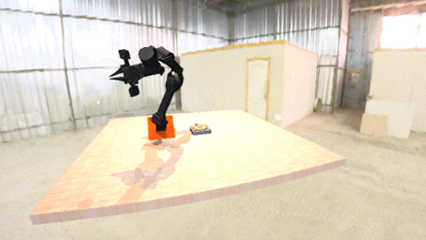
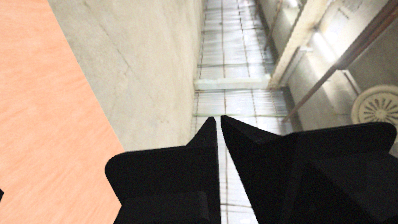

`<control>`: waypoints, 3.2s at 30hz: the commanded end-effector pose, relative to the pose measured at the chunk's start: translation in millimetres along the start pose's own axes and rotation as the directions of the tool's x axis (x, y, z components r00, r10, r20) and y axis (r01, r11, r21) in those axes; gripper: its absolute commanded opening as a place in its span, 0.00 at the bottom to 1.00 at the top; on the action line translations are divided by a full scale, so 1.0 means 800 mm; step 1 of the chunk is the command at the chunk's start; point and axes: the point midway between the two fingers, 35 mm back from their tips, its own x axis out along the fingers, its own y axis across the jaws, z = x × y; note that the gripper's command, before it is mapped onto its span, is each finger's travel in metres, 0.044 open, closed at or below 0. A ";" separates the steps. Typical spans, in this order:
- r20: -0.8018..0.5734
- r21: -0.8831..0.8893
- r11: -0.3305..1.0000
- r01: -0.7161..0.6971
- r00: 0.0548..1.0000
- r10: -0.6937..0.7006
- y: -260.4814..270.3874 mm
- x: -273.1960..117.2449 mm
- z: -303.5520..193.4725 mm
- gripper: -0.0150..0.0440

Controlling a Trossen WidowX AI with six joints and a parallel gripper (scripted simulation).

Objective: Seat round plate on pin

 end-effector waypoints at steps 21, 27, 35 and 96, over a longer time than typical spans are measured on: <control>0.261 -0.200 0.680 -0.706 0.630 0.731 0.301 -0.092 0.105 0.25; 0.245 -0.343 0.544 -0.766 0.486 0.839 0.357 -0.160 0.092 0.25; 0.147 -0.559 0.295 -0.775 0.258 0.955 0.415 -0.274 0.036 0.25; 0.008 -0.991 -0.012 0.130 0.155 0.988 0.478 -0.332 -0.590 0.25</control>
